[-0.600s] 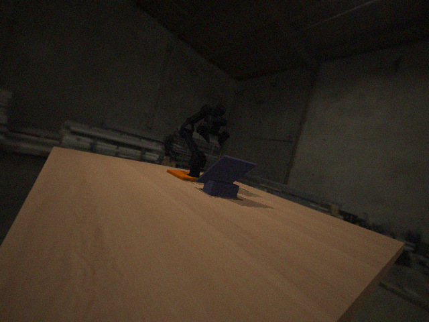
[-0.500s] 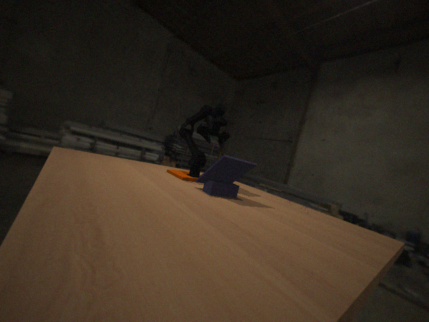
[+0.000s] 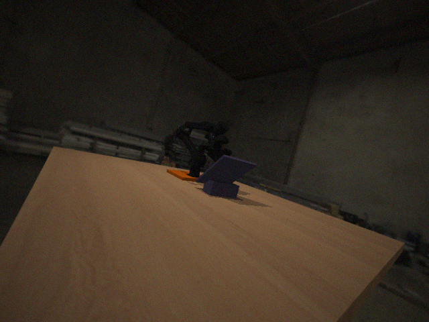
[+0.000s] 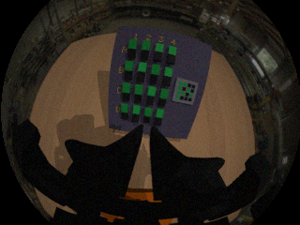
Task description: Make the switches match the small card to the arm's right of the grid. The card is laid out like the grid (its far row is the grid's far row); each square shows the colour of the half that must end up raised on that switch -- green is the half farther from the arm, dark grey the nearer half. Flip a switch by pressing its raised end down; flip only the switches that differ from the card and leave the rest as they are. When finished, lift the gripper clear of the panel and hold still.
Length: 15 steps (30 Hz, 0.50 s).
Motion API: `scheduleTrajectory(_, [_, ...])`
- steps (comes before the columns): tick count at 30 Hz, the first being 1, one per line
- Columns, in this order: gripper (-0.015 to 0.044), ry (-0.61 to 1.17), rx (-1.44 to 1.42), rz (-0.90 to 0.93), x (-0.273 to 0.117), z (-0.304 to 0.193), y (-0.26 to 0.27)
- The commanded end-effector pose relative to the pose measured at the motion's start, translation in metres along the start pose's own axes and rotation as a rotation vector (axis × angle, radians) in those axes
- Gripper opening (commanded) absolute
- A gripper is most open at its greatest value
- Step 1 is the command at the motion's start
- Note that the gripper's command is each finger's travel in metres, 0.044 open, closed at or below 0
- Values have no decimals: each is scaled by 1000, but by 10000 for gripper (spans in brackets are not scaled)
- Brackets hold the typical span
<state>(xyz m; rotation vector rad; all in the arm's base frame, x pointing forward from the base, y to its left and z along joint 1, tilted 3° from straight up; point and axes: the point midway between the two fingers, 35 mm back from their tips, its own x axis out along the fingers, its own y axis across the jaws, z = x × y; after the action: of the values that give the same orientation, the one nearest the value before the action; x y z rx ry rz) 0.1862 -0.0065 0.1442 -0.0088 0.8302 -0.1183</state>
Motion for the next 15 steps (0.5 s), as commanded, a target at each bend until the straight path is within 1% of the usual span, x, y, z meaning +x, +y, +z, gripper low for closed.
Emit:
scheduleTrajectory(1, [0, 9, 3, -3, 21, -2, 1])
scheduleTrajectory(2, [0, 15, 3, -3, 30, -2, 1])
scheduleTrajectory(4, [0, 20, 4, -3, 38, -3, 0])
scheduleTrajectory(15, [0, 20, 4, -3, 39, -3, 0])
